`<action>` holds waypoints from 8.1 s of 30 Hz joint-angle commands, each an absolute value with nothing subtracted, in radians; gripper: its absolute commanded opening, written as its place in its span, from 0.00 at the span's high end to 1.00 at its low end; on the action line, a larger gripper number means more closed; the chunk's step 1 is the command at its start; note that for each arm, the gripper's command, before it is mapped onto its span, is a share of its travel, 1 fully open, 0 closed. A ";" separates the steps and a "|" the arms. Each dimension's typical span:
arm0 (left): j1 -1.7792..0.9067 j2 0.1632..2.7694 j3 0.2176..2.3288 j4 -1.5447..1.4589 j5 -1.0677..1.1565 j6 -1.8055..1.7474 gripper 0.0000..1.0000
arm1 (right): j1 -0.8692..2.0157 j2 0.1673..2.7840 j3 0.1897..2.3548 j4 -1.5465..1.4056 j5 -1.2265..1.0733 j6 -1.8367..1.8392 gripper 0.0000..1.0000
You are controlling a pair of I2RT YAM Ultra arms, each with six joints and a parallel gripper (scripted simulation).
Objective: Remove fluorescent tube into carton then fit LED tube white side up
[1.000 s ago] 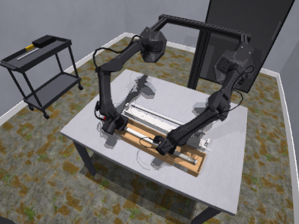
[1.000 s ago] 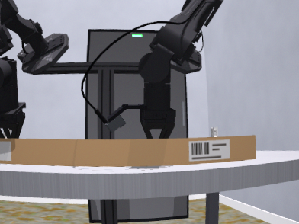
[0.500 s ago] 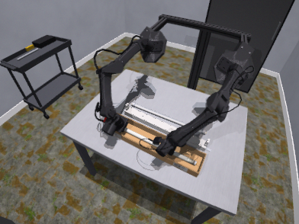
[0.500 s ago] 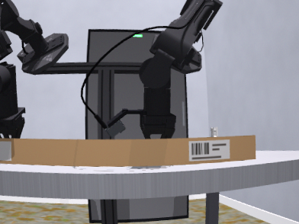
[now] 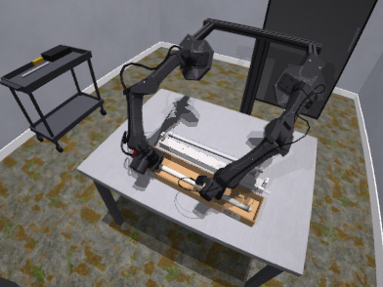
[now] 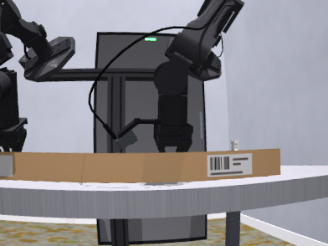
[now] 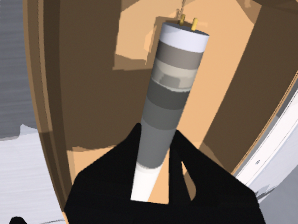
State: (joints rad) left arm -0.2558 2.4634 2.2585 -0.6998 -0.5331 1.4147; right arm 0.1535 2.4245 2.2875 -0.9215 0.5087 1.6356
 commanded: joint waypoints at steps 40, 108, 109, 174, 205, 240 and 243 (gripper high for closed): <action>-0.338 2.303 2.170 -0.799 -0.548 1.358 0.68 | 0.230 2.321 2.331 -1.071 0.546 1.697 0.68; -0.277 2.121 2.021 -0.651 -0.447 1.127 0.68 | 0.187 2.137 2.144 -0.882 0.451 1.406 0.68; -0.282 2.095 1.994 -0.627 -0.436 1.102 0.68 | 0.184 2.111 2.115 -0.853 0.437 1.370 0.68; 0.006 1.024 1.080 0.041 0.015 0.011 0.68 | 0.013 1.056 1.070 0.033 -0.028 0.007 0.68; -0.015 1.039 1.084 0.017 0.018 -0.001 0.51 | 0.017 1.049 1.044 0.010 -0.002 -0.009 0.68; -0.052 1.193 1.081 -0.019 -0.082 0.198 0.51 | 0.051 1.200 1.064 0.013 0.088 -0.225 0.51; -0.070 1.246 1.088 -0.019 -0.113 0.270 0.51 | 0.068 1.252 1.067 0.023 0.122 -0.306 0.51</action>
State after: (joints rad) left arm -0.0467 1.2255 1.0500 -0.0090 -0.0727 0.1684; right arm 0.0441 1.2144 1.0397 0.0029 0.0814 -0.1951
